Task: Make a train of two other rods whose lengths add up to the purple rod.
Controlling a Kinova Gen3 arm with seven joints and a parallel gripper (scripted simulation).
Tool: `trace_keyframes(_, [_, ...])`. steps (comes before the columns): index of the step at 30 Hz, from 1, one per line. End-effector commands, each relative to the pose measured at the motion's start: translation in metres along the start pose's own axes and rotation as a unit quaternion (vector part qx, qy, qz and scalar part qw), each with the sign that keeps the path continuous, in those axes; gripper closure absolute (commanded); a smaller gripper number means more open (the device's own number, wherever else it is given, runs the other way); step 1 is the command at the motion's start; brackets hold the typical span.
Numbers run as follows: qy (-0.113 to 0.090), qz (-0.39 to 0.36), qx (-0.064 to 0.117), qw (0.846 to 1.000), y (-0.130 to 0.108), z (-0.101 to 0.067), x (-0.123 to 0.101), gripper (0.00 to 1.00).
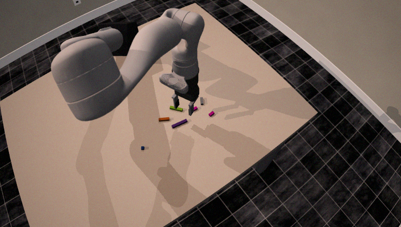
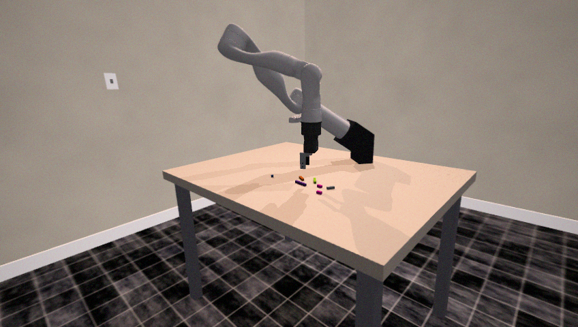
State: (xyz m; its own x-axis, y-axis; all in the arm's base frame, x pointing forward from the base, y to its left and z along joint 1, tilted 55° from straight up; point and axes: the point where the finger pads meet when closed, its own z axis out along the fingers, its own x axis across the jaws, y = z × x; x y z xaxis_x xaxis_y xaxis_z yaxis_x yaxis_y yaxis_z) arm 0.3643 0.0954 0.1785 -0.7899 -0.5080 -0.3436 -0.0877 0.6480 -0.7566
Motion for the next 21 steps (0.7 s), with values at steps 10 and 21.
trace_keyframes(10, [-0.006, 0.171, -0.004, 0.985, -0.015, 0.002, 0.023, 0.00])
trace_keyframes(21, [-0.003, 0.319, -0.005, 0.948, -0.026, 0.006, 0.046, 0.00])
